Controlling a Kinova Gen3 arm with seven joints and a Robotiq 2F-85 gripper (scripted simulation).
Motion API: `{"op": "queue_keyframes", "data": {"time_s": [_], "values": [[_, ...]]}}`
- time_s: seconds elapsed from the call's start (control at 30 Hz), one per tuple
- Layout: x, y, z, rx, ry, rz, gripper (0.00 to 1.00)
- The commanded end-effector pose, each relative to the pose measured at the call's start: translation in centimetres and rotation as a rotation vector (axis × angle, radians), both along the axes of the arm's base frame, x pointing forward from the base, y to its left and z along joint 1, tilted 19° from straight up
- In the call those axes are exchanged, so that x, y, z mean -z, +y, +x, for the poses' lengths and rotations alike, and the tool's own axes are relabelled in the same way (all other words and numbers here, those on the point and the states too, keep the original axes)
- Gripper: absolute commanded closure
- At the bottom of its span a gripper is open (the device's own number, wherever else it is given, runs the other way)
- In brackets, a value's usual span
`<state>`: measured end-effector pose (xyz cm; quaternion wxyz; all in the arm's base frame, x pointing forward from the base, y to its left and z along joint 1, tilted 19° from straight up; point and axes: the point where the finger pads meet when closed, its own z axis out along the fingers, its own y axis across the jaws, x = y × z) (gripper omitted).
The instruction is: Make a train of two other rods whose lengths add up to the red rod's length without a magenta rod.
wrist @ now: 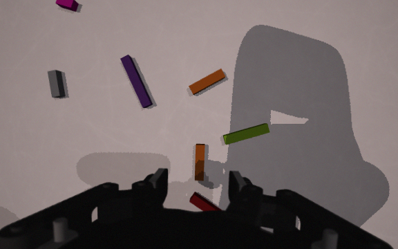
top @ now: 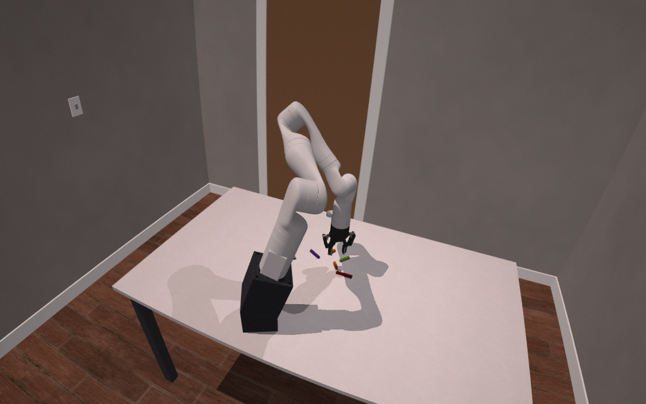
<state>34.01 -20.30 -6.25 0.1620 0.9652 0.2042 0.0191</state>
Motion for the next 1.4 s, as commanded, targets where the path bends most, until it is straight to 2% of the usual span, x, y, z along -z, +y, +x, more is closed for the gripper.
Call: {"op": "queue_keyframes", "data": {"time_s": [0.0,0.73,1.37], "values": [[0.0,0.0,0.0,0.0,-0.001,0.0,0.76],[0.2,-0.1,0.1,0.0,-0.001,0.0,0.76],[2.0,-0.6,0.2,0.0,-0.001,0.0,0.76]]}}
